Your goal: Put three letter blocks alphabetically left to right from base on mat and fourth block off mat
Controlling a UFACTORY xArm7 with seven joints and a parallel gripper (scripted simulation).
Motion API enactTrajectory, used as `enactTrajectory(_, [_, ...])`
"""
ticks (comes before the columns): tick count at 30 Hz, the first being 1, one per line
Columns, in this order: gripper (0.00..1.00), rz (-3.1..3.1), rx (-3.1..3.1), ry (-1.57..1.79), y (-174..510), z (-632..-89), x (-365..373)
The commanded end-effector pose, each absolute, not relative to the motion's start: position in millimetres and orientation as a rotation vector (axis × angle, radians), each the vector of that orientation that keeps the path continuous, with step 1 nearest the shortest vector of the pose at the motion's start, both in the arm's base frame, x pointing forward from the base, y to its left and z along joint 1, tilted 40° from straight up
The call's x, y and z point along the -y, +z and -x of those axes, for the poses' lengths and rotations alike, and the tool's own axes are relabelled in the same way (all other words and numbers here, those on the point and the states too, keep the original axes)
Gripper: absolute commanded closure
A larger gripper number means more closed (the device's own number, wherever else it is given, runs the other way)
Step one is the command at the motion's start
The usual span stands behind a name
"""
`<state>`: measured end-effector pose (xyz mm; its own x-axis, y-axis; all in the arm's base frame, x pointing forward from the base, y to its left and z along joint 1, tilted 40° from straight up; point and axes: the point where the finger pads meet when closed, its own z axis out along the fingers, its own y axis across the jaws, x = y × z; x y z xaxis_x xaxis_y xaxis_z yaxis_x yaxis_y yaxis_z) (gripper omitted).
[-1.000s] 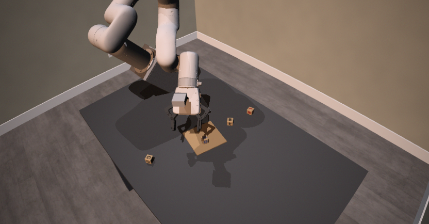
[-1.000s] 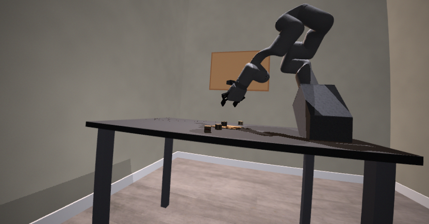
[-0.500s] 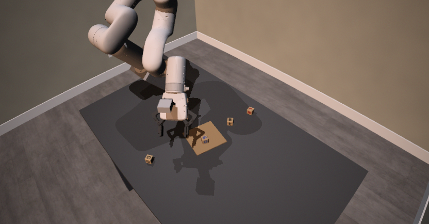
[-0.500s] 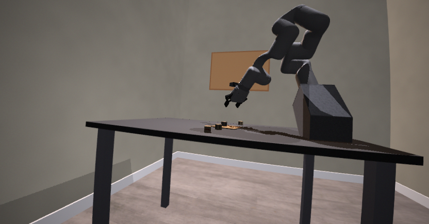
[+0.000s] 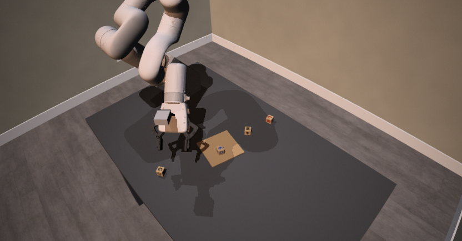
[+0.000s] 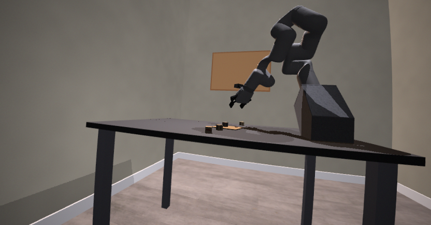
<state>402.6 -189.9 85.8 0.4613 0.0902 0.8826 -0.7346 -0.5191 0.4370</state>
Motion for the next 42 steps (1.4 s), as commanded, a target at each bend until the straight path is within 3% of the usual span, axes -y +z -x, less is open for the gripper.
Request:
enactTrajectory(1, [0.00,-1.829,0.543,1.174,87,-404,189])
enactTrajectory(6, [0.00,-1.831,0.545,1.174,109,-382,210])
enactTrajectory(42, [0.00,-1.832,0.546,1.176,127,-362,224])
